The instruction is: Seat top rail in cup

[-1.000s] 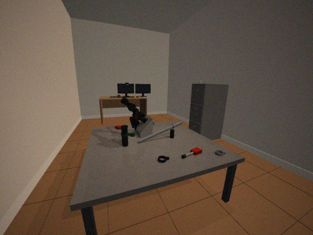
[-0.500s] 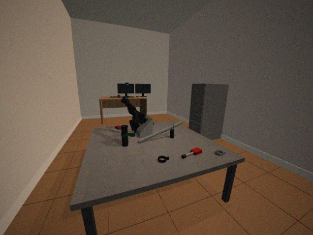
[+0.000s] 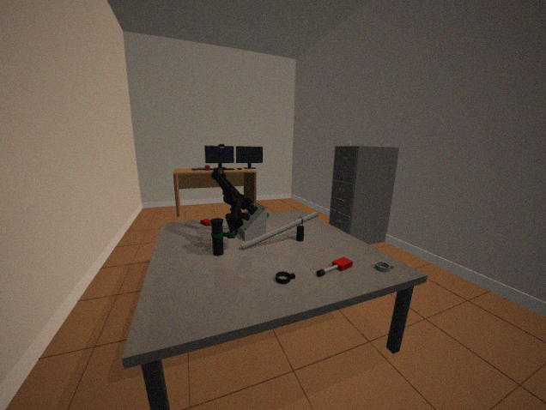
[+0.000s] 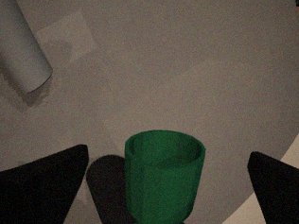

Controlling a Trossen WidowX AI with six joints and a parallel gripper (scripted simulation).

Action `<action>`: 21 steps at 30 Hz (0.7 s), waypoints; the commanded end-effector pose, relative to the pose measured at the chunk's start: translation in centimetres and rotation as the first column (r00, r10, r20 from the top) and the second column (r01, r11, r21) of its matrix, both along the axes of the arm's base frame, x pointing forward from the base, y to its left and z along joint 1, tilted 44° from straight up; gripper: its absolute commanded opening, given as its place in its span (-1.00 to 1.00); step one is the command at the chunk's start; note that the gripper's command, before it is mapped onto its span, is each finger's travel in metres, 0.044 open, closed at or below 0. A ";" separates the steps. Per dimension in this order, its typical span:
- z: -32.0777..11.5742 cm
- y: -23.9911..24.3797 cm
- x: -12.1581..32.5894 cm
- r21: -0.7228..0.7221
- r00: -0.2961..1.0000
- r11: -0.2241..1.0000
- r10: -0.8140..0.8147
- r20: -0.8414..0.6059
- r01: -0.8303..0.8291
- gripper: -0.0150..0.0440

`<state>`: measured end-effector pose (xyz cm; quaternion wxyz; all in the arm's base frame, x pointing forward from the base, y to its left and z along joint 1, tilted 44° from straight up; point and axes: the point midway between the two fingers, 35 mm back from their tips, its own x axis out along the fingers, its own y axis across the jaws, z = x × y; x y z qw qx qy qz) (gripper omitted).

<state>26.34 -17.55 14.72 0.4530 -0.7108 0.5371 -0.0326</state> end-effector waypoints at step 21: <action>-1.8 -2.9 1.1 -0.006 1.000 1.000 0.003 -0.008 -0.003 0.91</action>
